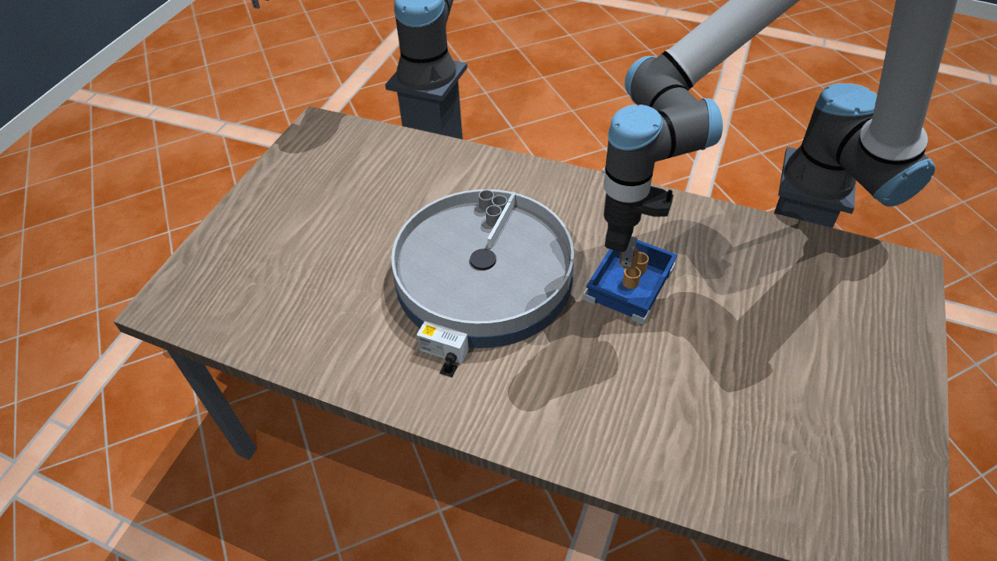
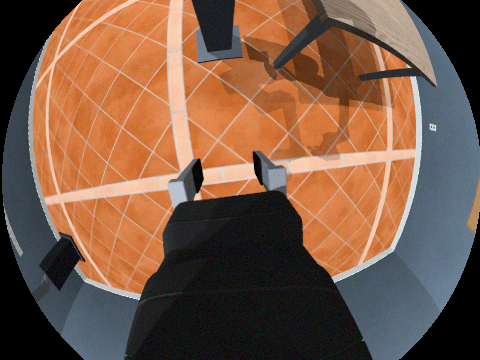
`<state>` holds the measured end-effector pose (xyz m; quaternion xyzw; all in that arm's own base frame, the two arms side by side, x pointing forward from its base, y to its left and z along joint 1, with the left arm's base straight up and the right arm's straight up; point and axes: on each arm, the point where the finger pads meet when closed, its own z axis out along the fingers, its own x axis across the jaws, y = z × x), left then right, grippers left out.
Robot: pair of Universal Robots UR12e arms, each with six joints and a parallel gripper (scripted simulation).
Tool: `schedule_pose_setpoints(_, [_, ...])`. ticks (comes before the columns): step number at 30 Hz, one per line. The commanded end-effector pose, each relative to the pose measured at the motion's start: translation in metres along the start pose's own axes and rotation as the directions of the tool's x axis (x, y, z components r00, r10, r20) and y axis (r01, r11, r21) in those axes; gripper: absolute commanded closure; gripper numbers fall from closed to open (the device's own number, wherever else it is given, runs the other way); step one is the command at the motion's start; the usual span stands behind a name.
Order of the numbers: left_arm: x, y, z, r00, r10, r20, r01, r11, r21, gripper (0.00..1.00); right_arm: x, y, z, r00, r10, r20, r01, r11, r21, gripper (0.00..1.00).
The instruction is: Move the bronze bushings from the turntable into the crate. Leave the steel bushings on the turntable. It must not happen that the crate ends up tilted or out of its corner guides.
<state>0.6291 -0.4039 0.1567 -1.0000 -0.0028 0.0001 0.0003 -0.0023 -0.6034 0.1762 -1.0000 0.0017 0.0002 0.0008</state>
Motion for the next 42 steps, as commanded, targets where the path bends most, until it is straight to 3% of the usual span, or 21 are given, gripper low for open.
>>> schedule_pose_setpoints(1, [0.001,0.001,-0.001,1.000,0.000,-0.002,0.000,1.000,-0.002,1.00,0.000,0.001,-0.001,1.000,0.000,0.000,0.000,1.000,-0.002,0.00])
schedule_pose_setpoints(10, [0.001,0.001,0.005,1.000,0.000,-0.002,0.000,1.000,-0.002,1.00,0.000,0.001,-0.001,1.000,0.000,0.000,0.000,1.000,-0.002,0.00])
schedule_pose_setpoints(21, [0.001,0.001,0.060,1.000,0.000,-0.002,0.000,1.000,-0.002,1.00,0.000,0.001,-0.001,1.000,0.000,0.000,0.000,1.000,-0.002,0.00])
schedule_pose_setpoints(27, [0.001,0.001,0.066,1.000,0.000,-0.002,0.000,1.000,-0.002,1.00,0.000,0.001,-0.001,1.000,0.000,0.000,0.000,1.000,-0.002,0.00])
schedule_pose_setpoints(42, [0.001,0.001,0.066,1.000,0.000,-0.002,0.000,1.000,-0.002,1.00,0.000,0.001,-0.001,1.000,0.000,0.000,0.000,1.000,-0.002,0.00])
